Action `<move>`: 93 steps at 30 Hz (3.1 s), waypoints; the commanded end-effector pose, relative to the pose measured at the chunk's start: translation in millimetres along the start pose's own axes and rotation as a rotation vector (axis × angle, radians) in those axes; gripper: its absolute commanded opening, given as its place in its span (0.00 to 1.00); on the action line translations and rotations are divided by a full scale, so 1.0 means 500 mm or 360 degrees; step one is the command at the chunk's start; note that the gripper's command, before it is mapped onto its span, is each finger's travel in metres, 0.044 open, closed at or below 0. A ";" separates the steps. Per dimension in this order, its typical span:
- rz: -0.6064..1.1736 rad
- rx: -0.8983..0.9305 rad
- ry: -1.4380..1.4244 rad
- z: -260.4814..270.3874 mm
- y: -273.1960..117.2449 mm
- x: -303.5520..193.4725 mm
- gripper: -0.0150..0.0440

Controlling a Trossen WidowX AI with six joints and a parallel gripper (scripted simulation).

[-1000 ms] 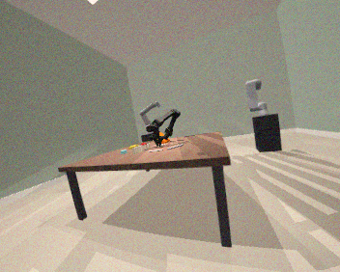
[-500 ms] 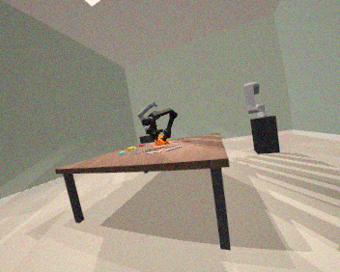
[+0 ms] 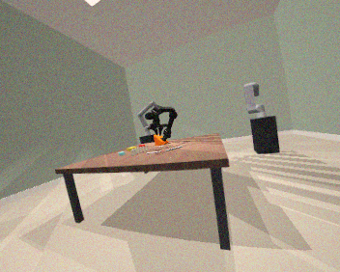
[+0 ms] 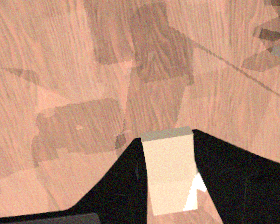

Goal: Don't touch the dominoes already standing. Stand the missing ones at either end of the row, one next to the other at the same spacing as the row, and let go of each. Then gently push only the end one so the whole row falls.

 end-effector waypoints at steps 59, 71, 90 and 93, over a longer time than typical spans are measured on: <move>-0.0940 -0.0517 -0.0490 0.042 0.189 0.072 0.44; -0.1248 -0.0499 -0.0477 0.045 0.212 0.058 0.44; -0.1748 -0.0326 -0.0412 0.057 0.225 0.003 0.44; -0.1826 -0.0283 -0.0397 0.060 0.225 -0.010 0.44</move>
Point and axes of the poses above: the point midway between the two fingers, 35 mm back from their tips, its own y axis out along the fingers, its own z axis across the jaws, x = y × z, the point moved 6 cm from there along -y, back along the fingers, and after that the axes turned 2 degrees about y, right-handed, at the moved point
